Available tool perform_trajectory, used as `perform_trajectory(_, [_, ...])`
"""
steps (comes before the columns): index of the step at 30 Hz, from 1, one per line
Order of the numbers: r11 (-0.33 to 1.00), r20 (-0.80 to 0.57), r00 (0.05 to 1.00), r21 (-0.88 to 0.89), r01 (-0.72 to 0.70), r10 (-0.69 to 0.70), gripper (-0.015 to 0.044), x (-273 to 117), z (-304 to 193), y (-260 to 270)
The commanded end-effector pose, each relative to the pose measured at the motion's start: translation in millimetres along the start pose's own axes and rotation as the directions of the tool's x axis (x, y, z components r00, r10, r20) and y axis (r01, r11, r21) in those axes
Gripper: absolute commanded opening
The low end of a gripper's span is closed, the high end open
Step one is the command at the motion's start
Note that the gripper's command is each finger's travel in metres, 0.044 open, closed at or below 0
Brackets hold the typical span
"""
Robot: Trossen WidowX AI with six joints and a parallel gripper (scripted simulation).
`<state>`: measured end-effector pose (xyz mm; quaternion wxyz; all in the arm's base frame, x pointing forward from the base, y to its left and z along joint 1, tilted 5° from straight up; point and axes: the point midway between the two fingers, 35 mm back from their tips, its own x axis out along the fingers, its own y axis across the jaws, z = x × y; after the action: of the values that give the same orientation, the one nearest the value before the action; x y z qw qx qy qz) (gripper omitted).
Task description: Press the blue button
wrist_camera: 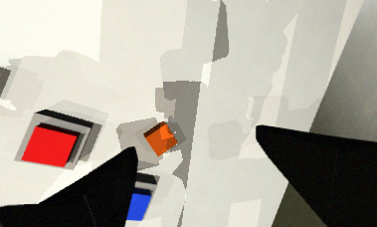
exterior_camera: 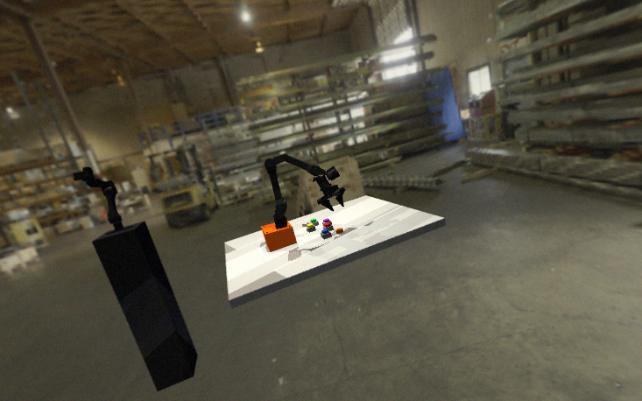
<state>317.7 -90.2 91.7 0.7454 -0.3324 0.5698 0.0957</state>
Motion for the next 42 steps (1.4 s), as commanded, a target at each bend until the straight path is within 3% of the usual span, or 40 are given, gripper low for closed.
perform_trajectory(1, [0.905, -0.079, 0.976, 0.394, -0.159, 0.205, 0.0400, -10.2, -69.4, 26.4])
perform_trajectory(4, [0.810, -0.090, 0.953, 0.552, -0.196, 0.291, 0.0400, -18.0, -93.5, 40.8])
perform_trajectory(12, [0.809, -0.090, 0.952, 0.555, -0.196, 0.292, 0.0400, -18.1, -93.8, 41.0])
perform_trajectory(17, [0.809, -0.090, 0.952, 0.555, -0.196, 0.293, 0.0269, 37.8, -99.1, 58.1])
perform_trajectory(27, [0.809, -0.090, 0.952, 0.555, -0.196, 0.293, 0.0020, 40.8, -99.6, 59.5])
perform_trajectory(42, [0.809, -0.090, 0.952, 0.555, -0.196, 0.293, 0.0020, 51.0, -100.3, 62.2])
